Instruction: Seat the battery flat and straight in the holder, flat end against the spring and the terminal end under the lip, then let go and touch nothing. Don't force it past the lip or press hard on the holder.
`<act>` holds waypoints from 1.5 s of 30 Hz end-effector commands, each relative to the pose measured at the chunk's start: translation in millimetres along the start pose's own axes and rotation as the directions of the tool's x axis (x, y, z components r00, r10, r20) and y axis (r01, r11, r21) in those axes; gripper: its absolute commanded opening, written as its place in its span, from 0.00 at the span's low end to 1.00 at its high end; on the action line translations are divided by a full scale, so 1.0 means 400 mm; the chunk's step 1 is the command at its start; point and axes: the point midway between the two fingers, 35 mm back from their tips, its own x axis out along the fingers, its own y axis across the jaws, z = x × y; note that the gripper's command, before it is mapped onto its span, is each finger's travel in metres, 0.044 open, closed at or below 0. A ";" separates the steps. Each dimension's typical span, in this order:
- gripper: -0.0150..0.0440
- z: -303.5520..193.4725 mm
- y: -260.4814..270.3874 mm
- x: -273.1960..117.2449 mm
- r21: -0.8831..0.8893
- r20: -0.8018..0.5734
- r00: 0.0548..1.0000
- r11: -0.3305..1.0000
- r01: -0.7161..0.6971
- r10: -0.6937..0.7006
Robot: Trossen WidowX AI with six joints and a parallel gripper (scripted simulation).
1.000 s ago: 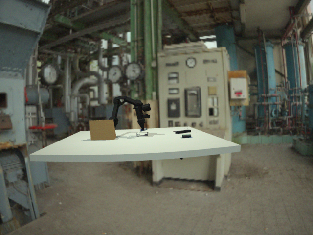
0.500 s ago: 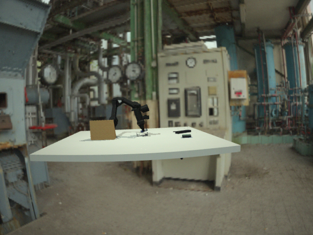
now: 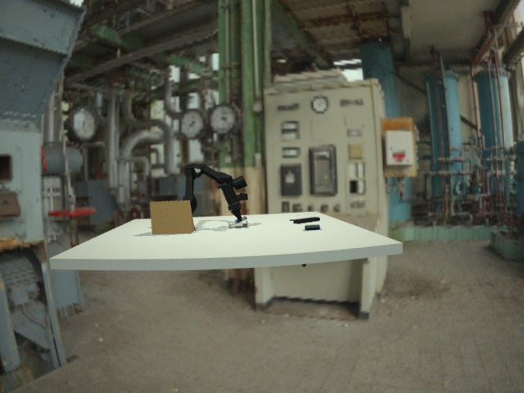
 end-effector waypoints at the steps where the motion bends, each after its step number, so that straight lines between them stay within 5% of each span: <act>1: 0.36 -0.002 -0.001 0.002 0.002 0.023 1.000 1.000 0.006 -0.006; 45: 0.36 -0.062 0.004 0.005 0.014 0.155 0.988 1.000 -0.001 -0.001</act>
